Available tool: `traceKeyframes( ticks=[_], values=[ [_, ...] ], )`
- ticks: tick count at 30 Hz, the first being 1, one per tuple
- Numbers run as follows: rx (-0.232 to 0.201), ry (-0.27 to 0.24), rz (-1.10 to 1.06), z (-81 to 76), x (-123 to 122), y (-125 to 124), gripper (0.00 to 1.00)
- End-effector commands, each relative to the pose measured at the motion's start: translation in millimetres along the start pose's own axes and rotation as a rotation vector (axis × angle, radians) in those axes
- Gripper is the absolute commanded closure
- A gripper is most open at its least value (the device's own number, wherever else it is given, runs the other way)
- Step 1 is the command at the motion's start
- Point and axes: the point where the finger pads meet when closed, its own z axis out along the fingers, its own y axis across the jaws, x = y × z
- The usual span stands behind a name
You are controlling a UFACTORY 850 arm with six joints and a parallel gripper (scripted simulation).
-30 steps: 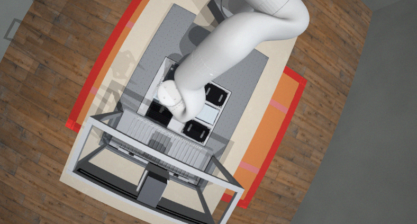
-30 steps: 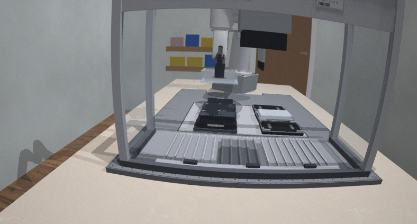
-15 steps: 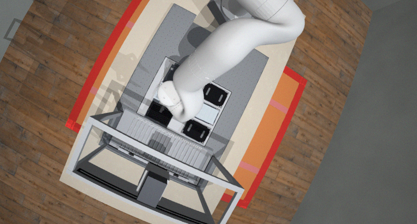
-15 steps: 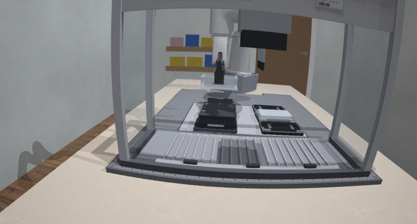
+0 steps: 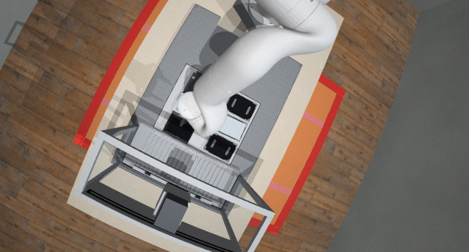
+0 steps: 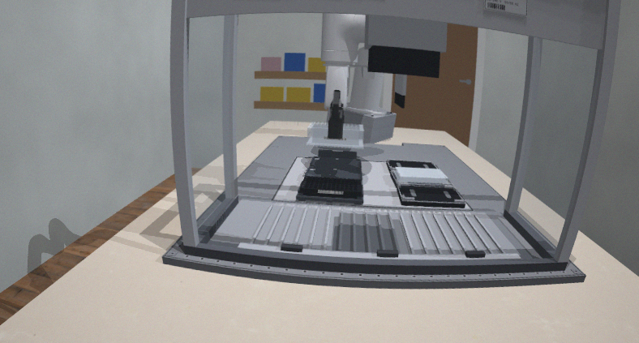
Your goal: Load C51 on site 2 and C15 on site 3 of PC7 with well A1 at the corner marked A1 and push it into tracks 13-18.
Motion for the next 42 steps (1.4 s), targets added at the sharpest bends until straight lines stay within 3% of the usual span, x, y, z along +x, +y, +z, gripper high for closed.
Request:
traceKeyframes(
  ticks=[1, 42],
  values=[
    [-0.002, 0.000, 0.000, 3.6, -0.1, 0.8, 1.00],
    [-0.002, 0.000, 0.000, 62.7, -0.1, 0.9, 1.00]
  ],
)
